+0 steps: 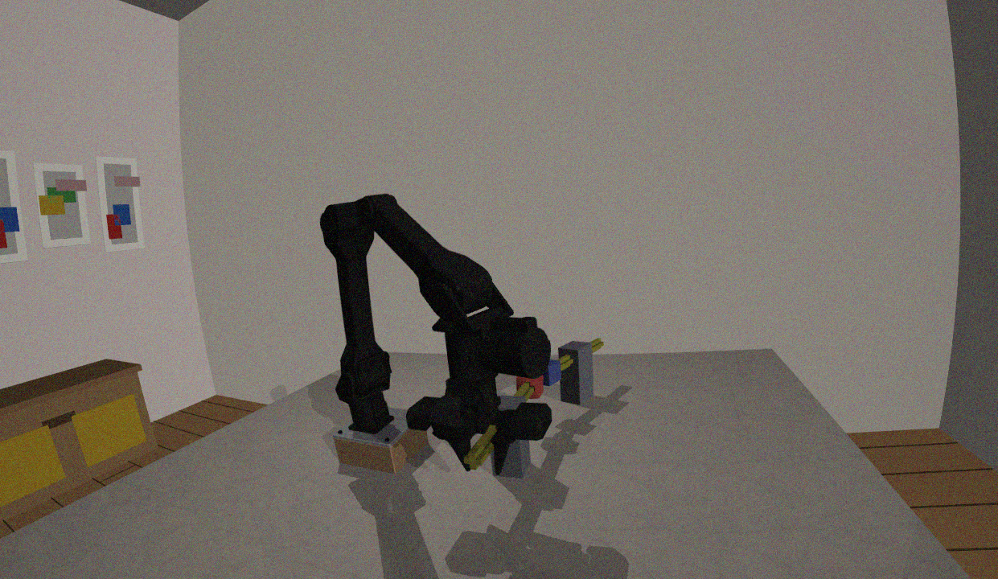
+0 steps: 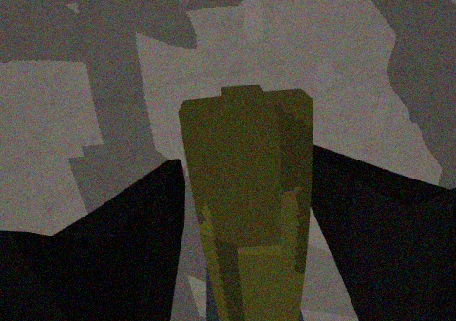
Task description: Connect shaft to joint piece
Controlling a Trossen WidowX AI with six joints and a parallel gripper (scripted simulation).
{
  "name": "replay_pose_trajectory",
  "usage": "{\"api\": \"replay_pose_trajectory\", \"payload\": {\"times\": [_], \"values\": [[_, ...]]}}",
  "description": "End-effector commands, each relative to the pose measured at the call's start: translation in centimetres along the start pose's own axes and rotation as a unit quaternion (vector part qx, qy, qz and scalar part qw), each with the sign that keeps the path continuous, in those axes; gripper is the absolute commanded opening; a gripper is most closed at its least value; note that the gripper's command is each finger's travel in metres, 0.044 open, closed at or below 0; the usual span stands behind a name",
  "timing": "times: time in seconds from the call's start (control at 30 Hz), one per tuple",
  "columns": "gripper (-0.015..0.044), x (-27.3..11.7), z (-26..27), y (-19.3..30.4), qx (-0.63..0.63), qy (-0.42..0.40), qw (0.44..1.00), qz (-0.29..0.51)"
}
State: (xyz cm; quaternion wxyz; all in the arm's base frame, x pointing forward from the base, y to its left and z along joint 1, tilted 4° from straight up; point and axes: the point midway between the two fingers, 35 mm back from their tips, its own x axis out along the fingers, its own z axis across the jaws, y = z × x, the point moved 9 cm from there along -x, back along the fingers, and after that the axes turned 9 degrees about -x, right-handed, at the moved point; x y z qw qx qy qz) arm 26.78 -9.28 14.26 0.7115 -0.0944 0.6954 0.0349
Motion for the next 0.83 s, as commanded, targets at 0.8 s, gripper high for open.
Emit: {"api": "replay_pose_trajectory", "payload": {"times": [0.8], "values": [[0.0440,-3.0,0.0,-0.1,-0.002,-0.002,1.000,0.002]]}}
